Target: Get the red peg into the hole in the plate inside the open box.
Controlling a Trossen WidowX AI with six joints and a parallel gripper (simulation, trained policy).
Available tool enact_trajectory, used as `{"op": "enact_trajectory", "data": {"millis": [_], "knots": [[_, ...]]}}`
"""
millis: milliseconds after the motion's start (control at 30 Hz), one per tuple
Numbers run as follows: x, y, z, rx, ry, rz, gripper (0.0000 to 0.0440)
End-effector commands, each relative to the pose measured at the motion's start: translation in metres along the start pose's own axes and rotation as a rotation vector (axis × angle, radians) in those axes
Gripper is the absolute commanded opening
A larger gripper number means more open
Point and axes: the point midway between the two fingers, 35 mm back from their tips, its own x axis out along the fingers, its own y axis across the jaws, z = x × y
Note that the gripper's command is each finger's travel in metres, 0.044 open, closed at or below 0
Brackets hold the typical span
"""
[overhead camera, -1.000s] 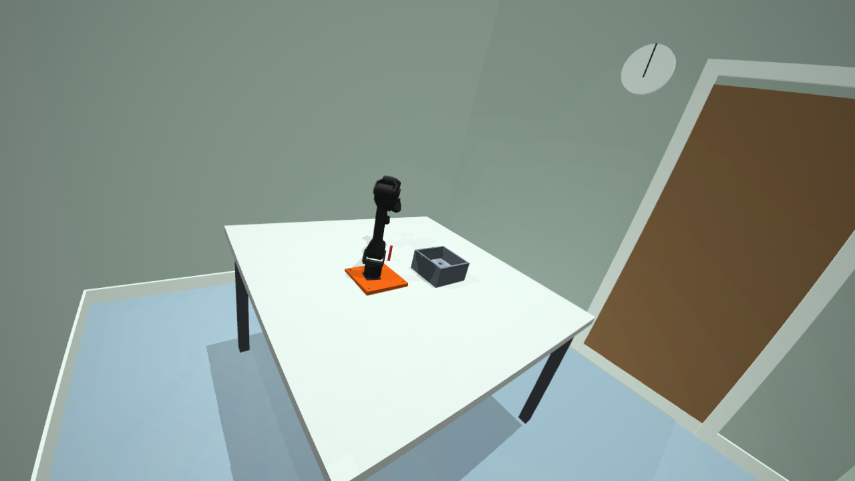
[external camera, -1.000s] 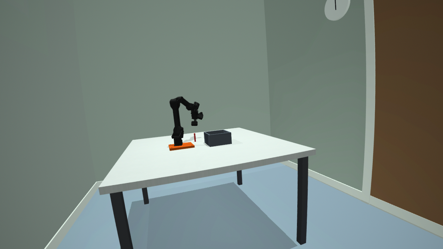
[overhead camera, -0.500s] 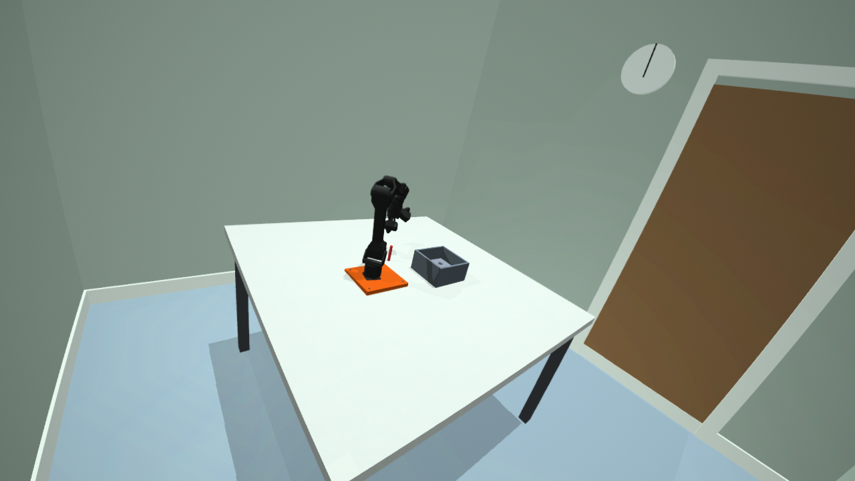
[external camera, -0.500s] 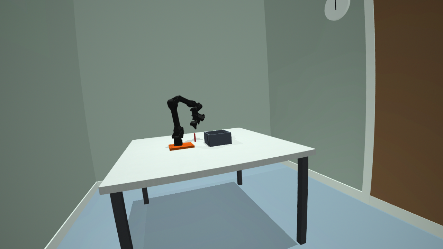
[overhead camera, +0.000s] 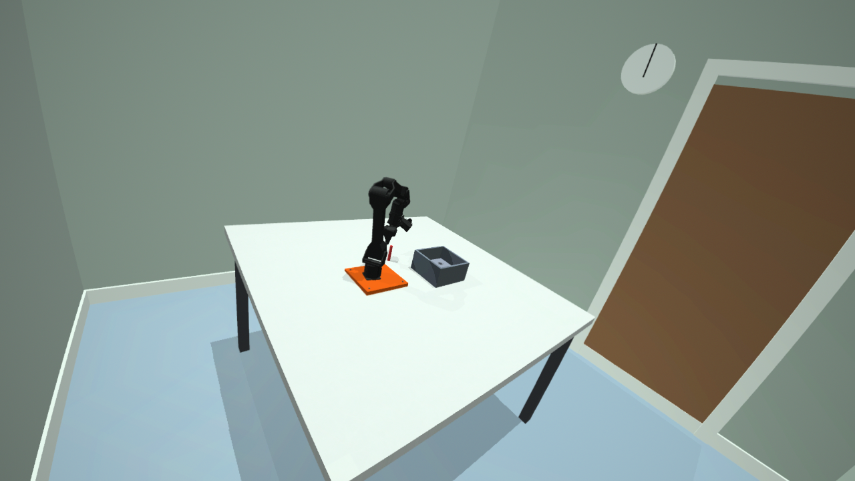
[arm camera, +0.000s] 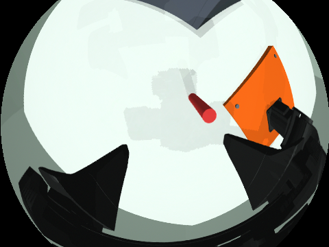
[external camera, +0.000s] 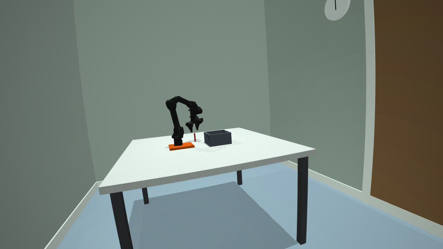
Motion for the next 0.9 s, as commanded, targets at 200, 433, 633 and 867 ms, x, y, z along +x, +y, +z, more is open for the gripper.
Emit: {"op": "enact_trajectory", "data": {"millis": [200, 433, 633, 867], "knots": [[0.038, -0.023, 0.008, 0.053, -0.057, -0.078, 0.0437], [0.069, -0.024, 0.015, 0.052, -0.106, -0.07, 0.0421], [0.087, -0.03, 0.019, 0.053, -0.116, -0.101, 0.0288], [0.094, -0.032, 0.023, 0.072, -0.122, -0.144, 0.0105]]}}
